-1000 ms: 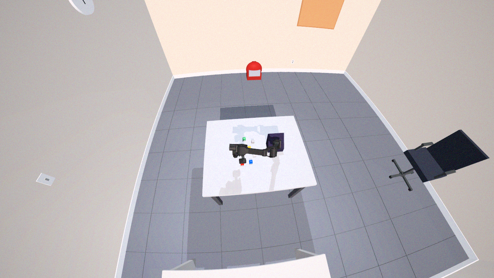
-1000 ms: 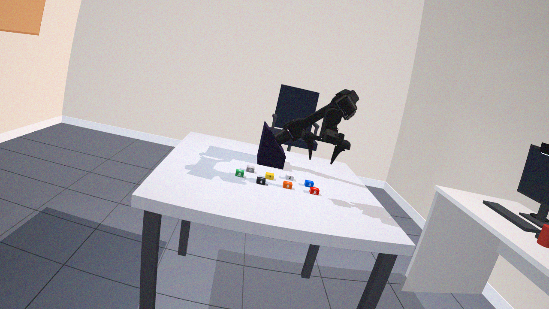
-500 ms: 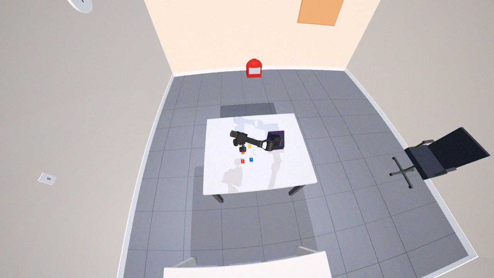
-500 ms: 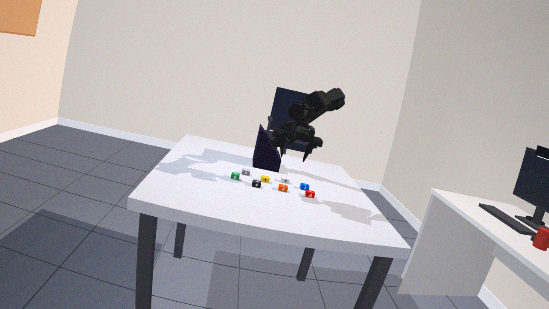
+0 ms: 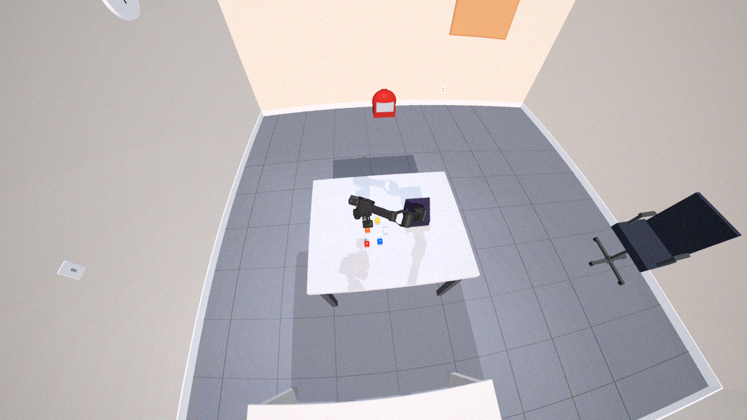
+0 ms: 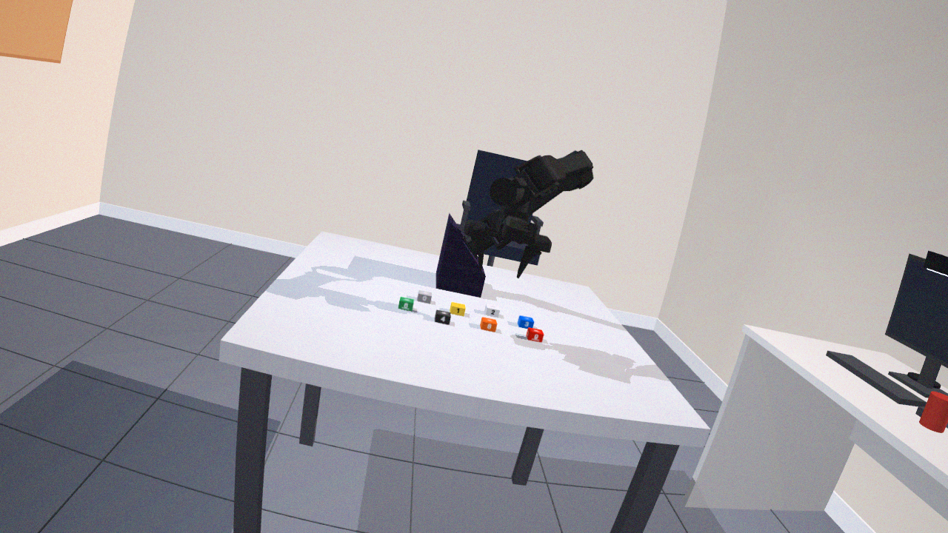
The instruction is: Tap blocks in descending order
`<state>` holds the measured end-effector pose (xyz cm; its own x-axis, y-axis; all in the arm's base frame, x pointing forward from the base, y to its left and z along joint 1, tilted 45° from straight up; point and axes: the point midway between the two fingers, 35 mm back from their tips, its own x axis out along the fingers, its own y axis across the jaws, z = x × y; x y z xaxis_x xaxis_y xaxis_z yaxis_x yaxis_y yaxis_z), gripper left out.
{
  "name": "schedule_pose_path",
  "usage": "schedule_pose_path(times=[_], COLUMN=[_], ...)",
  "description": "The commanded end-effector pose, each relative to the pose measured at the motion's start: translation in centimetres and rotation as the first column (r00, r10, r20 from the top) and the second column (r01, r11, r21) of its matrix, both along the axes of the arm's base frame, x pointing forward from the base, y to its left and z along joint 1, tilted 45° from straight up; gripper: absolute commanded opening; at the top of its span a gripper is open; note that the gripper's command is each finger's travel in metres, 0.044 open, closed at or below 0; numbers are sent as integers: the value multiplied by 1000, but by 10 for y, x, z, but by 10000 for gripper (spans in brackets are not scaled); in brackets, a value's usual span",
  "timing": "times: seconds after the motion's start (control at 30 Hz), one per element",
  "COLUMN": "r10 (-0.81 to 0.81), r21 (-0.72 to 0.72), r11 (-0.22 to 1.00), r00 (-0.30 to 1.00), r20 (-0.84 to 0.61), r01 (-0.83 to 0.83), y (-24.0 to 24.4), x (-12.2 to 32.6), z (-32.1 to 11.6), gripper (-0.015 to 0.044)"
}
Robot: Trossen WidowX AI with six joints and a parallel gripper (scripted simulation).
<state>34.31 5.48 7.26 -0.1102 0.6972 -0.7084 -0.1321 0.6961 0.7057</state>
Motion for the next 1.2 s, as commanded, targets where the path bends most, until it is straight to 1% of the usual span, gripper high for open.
schedule_pose_path(times=[0.0, 0.23, 0.3, 0.43, 0.5, 1.17], r10=[4, 4, 3, 4, 4, 4], r21=[-2, -3, -6, -7, -6, -6], r11=[1000, 1000, 1000, 1000, 1000, 1000], r00=[1000, 1000, 1000, 1000, 1000, 1000], r20=[5, 5, 6, 7, 7, 7], r01=[-4, -4, -3, -4, -4, -4], y=[-1, -2, -18, -64, -72, -72], x=[0, 1, 9, 24, 25, 25], z=[-1, -3, -18, -65, -73, -73], gripper=[400, 400, 400, 400, 400, 400])
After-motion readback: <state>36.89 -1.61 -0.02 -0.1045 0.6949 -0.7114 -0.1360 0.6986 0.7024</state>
